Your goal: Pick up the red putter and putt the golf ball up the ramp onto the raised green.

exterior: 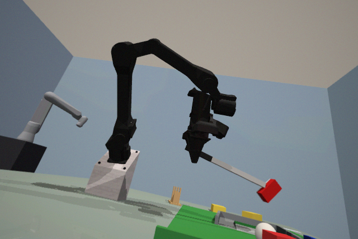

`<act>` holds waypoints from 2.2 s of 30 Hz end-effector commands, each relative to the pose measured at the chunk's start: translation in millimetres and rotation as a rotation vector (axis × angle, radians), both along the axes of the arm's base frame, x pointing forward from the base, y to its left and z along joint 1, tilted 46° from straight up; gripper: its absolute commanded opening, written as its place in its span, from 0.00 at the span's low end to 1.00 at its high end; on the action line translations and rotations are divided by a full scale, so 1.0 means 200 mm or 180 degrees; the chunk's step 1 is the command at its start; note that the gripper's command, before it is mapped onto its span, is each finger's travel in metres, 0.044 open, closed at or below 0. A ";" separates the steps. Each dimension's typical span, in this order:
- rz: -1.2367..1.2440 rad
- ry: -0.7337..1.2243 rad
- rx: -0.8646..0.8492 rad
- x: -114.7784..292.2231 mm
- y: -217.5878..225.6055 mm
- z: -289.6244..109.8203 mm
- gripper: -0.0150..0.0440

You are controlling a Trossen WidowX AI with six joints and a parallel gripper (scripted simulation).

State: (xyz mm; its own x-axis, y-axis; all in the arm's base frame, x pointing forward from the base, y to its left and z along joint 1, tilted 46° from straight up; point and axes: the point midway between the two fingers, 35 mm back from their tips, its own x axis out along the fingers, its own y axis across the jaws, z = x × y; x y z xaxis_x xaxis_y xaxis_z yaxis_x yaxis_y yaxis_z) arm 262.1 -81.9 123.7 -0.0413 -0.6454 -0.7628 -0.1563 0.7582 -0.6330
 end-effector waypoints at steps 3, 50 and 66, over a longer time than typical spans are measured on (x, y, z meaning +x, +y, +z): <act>-0.0446 -0.0347 -0.0164 -0.10 -0.11 0.13 0.25; -0.1042 -0.0796 -0.0398 -0.30 -0.50 0.05 0.25; -0.1044 -0.0797 -0.0402 -0.32 -0.55 0.11 0.25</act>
State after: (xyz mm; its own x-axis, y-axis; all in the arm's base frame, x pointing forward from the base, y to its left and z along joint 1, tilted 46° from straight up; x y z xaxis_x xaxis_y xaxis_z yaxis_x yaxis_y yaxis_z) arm 198.1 -185.7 138.6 -0.0922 -0.7154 -0.6926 0.2385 0.6595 -0.7129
